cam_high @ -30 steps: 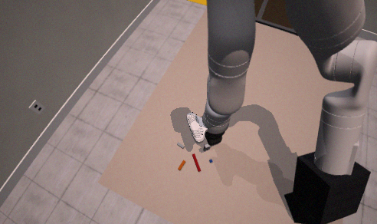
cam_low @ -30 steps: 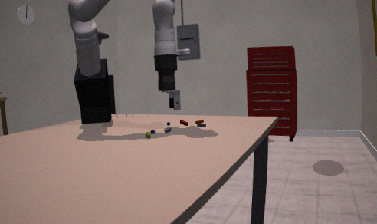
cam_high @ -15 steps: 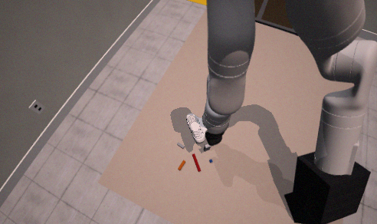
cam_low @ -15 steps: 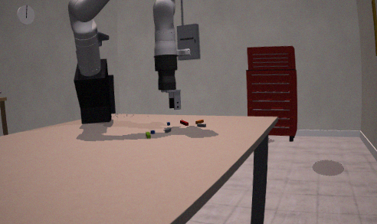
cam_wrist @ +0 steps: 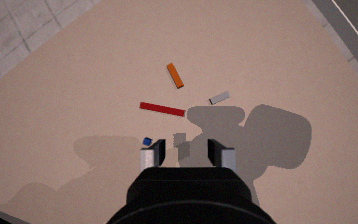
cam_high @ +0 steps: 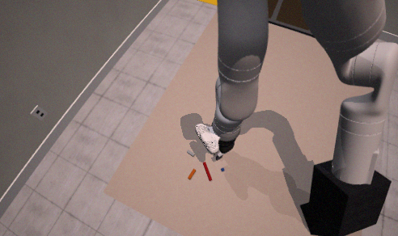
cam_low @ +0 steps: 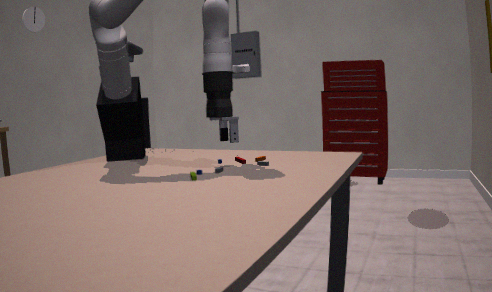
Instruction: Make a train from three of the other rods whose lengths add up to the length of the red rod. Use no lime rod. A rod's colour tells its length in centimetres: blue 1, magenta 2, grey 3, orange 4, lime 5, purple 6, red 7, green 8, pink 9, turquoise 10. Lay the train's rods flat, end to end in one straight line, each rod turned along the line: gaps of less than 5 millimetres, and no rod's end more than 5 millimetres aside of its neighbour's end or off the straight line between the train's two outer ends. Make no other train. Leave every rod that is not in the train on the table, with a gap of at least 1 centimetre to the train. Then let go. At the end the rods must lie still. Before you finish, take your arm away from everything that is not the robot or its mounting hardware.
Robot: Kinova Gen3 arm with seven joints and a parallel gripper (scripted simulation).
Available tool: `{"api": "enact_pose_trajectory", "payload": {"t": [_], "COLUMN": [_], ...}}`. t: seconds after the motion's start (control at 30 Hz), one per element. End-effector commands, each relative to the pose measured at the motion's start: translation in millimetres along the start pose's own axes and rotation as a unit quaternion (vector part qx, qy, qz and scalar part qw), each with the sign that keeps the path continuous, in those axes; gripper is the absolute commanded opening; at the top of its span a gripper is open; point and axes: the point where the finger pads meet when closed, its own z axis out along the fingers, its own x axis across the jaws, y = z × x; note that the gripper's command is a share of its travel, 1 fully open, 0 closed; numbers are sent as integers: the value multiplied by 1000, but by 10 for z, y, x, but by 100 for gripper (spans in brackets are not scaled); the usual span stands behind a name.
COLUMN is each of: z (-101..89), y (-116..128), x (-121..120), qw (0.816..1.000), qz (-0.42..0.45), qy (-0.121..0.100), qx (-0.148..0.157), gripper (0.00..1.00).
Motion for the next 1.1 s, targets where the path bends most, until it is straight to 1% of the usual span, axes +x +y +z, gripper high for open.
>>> {"api": "enact_pose_trajectory", "payload": {"t": [0.0,0.23,0.43,0.5,0.63,0.73,0.87,1.0,1.07], "z": [-3,-1,0,0,1,2,2,2,2], "y": [-14,-42,-62,-62,-70,-74,-75,-72,-72], "x": [-4,-30,-56,-56,-72,-82,-94,-100,-100], "qw": [1000,994,979,979,962,945,917,883,883], "qz": [-19,-109,-204,-204,-273,-326,-399,-470,-470], "qy": [0,0,0,0,0,0,0,0,0], "qx": [1,1,2,2,2,2,2,2,2], "gripper": [100,100,100,100,100,100,100,100,100]}}
